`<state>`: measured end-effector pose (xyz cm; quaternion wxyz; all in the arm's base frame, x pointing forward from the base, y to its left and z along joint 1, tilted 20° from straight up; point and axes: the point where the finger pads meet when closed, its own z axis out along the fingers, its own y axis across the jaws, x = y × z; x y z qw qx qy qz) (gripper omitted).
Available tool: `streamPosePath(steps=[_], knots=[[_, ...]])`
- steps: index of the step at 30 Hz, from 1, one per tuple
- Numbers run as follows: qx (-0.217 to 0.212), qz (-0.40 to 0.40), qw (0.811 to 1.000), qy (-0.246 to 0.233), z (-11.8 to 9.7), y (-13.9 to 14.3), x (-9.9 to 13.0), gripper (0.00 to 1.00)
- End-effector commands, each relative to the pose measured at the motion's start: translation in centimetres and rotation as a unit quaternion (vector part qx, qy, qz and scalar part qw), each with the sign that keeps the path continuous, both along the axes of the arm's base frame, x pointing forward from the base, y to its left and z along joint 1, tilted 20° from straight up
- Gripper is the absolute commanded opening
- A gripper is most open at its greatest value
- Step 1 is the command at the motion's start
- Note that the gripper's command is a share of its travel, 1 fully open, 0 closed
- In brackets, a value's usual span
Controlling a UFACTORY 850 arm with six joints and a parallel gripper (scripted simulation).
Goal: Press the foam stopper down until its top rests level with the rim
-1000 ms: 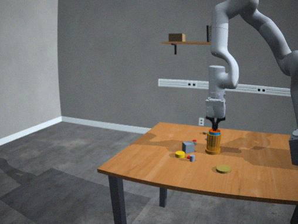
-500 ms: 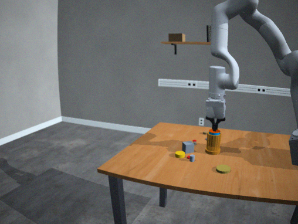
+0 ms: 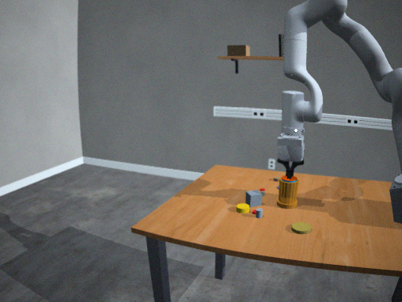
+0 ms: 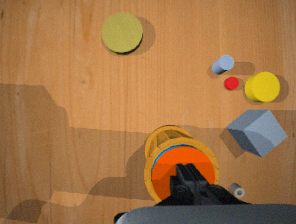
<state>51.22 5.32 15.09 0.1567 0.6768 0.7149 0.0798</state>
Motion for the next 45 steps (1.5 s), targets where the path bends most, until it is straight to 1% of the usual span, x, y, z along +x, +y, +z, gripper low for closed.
streamPosePath(steps=[1,21,45], knots=[[0.0,0.0,1.0,-0.002,-0.2,-0.01,0.13,0.0],[0.0,0.0,1.0,-0.002,-0.96,-0.09,0.4,0.0],[0.0,0.0,1.0,-0.002,-1.04,-0.1,0.43,0.0]])
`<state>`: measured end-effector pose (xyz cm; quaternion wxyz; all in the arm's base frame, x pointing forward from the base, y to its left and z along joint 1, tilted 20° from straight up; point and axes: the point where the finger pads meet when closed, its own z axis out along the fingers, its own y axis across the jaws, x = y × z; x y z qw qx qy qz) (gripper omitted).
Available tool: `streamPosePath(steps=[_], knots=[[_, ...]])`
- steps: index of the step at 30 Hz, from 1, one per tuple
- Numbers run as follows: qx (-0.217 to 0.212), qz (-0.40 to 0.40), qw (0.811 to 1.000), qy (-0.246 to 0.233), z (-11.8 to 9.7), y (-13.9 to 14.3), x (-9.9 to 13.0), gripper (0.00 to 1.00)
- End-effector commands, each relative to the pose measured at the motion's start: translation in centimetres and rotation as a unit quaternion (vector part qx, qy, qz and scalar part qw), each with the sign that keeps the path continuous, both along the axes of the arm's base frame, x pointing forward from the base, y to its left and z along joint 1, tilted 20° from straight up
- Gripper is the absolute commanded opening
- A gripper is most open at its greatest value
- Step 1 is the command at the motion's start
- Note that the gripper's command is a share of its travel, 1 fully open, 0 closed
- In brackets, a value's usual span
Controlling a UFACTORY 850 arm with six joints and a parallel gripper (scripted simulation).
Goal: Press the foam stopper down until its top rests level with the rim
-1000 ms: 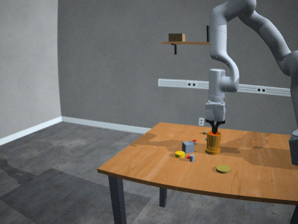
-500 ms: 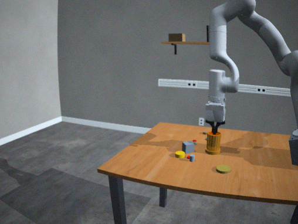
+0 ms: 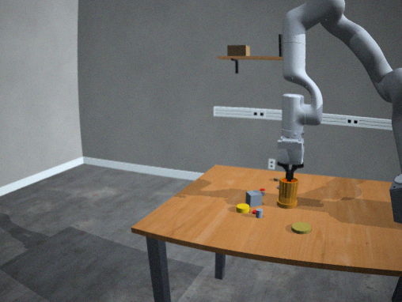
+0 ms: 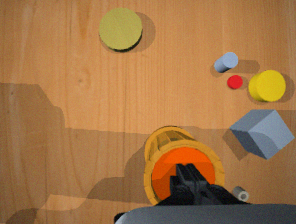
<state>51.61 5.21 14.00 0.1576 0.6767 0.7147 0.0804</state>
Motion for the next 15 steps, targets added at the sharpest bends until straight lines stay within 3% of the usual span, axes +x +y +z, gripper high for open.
streamPosePath(steps=[1,15], knots=[[0.0,0.0,1.0,-0.001,0.06,0.01,0.04,0.0],[0.0,0.0,1.0,-0.001,0.24,0.03,-0.02,0.0]])
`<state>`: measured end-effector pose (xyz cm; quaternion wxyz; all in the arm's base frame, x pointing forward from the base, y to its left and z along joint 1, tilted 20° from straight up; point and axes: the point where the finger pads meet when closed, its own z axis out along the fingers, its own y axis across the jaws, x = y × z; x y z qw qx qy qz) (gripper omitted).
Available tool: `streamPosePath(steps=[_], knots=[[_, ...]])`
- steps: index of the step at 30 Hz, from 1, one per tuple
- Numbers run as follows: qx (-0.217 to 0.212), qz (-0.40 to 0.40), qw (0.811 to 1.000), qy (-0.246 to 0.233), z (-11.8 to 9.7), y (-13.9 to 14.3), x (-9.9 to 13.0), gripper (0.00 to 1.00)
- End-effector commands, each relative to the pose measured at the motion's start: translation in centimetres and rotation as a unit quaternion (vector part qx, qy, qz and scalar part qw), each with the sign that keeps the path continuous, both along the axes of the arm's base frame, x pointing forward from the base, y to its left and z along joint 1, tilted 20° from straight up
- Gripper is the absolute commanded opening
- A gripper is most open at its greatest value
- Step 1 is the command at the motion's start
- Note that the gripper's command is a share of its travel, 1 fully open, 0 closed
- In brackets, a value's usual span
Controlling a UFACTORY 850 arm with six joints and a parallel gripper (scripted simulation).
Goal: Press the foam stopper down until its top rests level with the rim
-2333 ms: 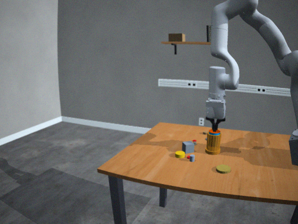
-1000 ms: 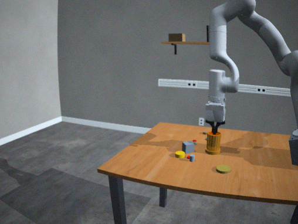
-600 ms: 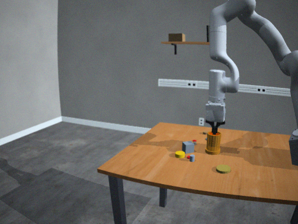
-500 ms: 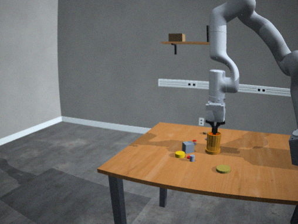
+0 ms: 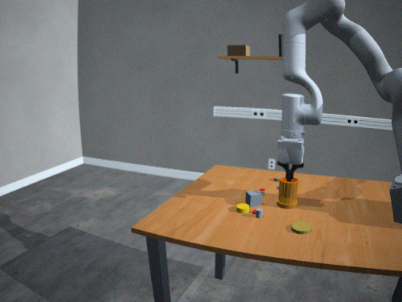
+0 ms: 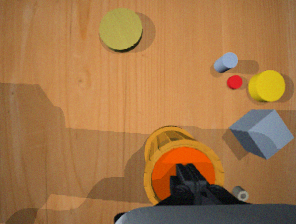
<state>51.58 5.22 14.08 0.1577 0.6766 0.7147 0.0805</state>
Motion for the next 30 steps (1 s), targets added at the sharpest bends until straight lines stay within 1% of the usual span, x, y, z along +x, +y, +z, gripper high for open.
streamPosePath(steps=[1,30], knots=[[0.0,0.0,1.0,0.0,0.2,0.0,0.0,0.0],[0.0,0.0,1.0,0.0,1.5,0.2,-0.5,0.0]])
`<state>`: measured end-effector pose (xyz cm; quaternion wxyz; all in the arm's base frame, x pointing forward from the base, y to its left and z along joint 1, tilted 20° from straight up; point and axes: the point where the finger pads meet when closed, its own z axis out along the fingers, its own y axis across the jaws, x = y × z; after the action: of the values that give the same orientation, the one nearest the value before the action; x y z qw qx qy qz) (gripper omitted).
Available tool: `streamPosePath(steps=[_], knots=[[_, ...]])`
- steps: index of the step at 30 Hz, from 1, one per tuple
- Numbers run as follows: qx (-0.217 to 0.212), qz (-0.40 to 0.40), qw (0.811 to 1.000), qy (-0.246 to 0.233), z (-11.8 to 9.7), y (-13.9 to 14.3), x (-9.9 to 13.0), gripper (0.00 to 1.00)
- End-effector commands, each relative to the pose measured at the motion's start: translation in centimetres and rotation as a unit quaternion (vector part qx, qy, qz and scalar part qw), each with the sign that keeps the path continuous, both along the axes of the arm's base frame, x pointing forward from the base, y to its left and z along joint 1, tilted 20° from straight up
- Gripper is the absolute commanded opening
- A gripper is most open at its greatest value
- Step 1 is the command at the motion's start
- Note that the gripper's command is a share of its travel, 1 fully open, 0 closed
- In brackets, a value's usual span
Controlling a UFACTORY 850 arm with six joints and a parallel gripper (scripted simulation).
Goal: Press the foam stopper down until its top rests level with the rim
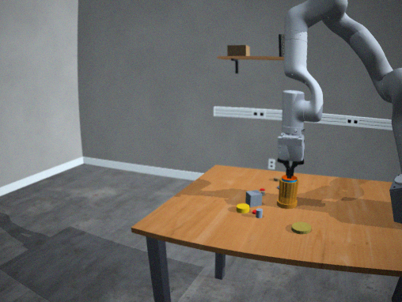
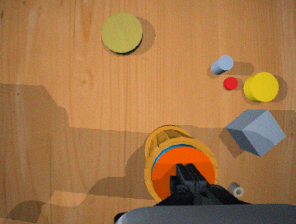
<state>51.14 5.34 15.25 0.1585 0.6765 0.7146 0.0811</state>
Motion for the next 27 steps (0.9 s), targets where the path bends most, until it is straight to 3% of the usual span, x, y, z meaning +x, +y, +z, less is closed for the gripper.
streamPosePath(steps=[1,27], knots=[[0.0,0.0,1.0,0.001,0.34,0.04,-0.04,0.0],[0.0,0.0,1.0,0.001,0.78,0.09,-0.19,0.0]])
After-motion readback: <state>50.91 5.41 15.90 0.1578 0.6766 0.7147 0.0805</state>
